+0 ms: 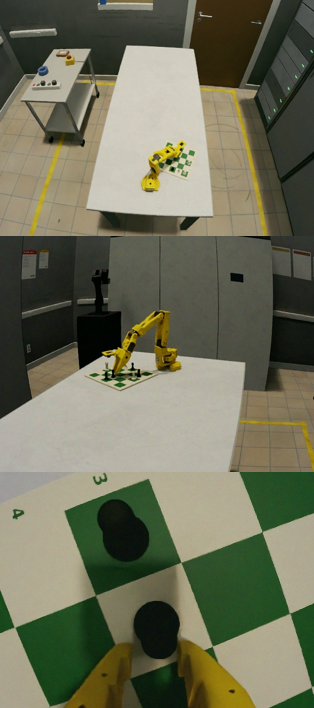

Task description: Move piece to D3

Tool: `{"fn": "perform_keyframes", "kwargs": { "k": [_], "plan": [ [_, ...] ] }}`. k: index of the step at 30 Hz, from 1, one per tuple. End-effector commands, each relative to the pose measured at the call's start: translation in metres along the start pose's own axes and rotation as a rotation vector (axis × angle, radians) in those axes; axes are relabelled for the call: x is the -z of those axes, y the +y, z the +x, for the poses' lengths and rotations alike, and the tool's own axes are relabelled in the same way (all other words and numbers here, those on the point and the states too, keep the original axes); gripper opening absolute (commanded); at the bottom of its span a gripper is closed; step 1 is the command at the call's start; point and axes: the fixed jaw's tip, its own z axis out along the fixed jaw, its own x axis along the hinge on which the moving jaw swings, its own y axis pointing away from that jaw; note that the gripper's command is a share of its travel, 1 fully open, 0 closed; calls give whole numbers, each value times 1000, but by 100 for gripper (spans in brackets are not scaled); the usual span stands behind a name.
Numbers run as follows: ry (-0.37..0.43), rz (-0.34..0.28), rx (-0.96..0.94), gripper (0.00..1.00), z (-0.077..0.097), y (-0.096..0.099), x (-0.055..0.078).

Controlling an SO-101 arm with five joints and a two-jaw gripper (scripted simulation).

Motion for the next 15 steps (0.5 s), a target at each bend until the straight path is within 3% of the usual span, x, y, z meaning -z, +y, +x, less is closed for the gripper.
{"fn": "perform_keyframes", "kwargs": {
  "k": [1, 15],
  "plan": [
    [-18, -1, -6, 9, -7, 0, 8],
    [-19, -1, -6, 9, -15, 0, 22]
  ]
}}
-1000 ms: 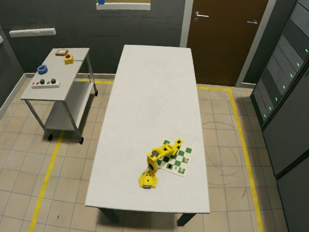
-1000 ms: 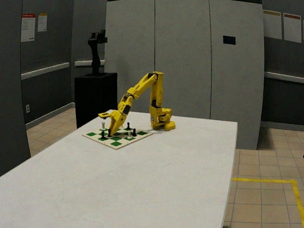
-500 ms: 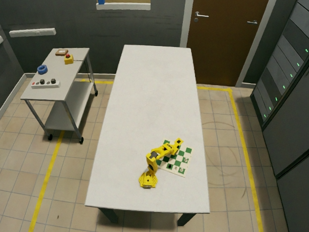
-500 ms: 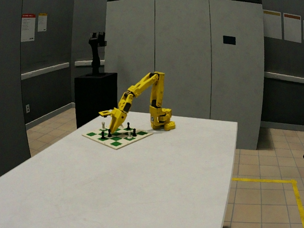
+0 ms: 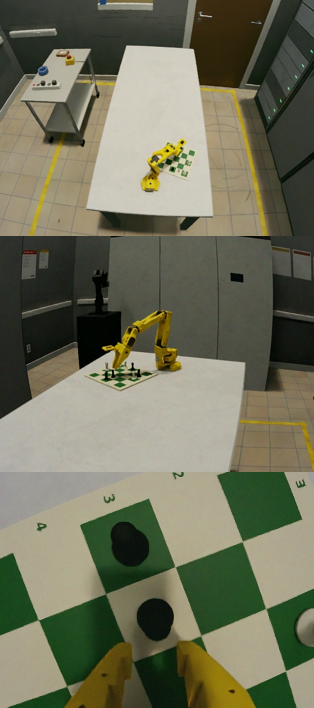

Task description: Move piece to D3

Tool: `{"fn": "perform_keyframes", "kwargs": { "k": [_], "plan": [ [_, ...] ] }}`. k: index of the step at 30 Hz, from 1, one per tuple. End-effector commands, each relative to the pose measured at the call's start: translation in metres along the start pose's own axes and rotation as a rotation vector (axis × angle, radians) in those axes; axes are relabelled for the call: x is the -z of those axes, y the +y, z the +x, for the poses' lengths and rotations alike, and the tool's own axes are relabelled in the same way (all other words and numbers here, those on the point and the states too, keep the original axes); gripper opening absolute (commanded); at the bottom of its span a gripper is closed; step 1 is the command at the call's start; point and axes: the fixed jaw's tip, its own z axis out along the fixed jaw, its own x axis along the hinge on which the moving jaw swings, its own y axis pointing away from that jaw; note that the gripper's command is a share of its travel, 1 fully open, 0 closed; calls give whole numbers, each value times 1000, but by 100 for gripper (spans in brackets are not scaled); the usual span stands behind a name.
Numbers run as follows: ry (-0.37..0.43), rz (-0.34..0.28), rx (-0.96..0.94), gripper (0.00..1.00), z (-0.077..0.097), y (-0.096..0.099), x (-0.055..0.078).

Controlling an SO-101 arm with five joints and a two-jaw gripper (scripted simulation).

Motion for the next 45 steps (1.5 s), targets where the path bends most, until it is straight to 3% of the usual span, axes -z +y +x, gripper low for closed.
{"fn": "perform_keyframes", "kwargs": {
  "k": [1, 18, 24, 30, 32, 35, 40, 45],
  "plan": [
    [-17, -1, -6, 9, -6, 0, 6],
    [-17, -2, -5, 9, -7, 1, 10],
    [-10, -23, 32, 10, -7, 11, 11],
    [10, -85, 141, 13, -4, 40, 17],
    [10, -85, 141, 13, -4, 40, 17],
    [26, -131, 227, 15, 1, 61, 23],
    [58, -223, 409, 19, 16, 103, 39],
    [93, -324, 627, 23, 43, 144, 64]
  ]
}}
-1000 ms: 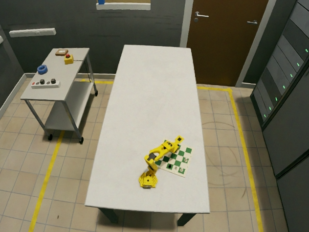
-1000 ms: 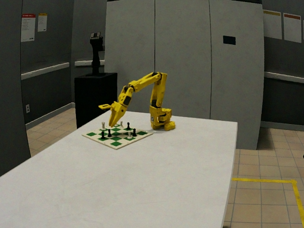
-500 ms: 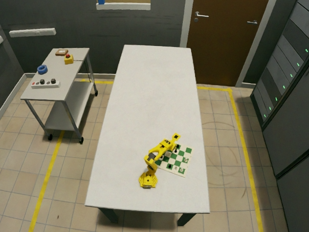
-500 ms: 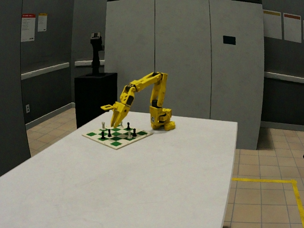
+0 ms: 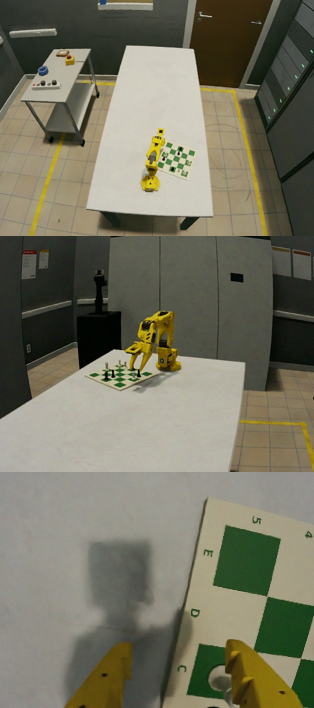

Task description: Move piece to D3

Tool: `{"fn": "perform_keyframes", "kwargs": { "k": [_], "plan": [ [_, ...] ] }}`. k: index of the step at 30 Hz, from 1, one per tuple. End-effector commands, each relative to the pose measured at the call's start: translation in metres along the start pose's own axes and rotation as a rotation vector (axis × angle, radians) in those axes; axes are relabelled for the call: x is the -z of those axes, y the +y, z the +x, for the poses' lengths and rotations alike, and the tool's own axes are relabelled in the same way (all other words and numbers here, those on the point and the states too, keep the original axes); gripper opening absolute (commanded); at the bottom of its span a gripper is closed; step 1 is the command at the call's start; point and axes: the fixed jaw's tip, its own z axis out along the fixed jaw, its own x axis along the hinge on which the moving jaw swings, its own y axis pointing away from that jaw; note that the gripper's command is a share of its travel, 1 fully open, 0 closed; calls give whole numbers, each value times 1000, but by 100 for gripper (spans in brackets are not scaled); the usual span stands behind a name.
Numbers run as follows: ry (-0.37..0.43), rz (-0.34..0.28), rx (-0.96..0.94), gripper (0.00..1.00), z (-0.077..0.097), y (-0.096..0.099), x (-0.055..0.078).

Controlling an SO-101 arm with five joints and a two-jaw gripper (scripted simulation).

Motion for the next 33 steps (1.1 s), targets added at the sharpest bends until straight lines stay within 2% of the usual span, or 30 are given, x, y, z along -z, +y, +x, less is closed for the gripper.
{"fn": "perform_keyframes", "kwargs": {
  "k": [1, 2, 4, 6, 12, 17, 27, 33],
  "plan": [
    [12, -85, 179, 24, 0, 45, 14],
    [20, -105, 225, 25, 3, 56, 17],
    [20, -105, 225, 25, 3, 56, 17],
    [36, -143, 317, 27, 10, 76, 24],
    [77, -240, 577, 33, 38, 124, 47],
    [102, -299, 753, 36, 63, 148, 65],
    [124, -348, 915, 39, 88, 164, 83],
    [127, -356, 945, 40, 93, 167, 87]
  ]
}}
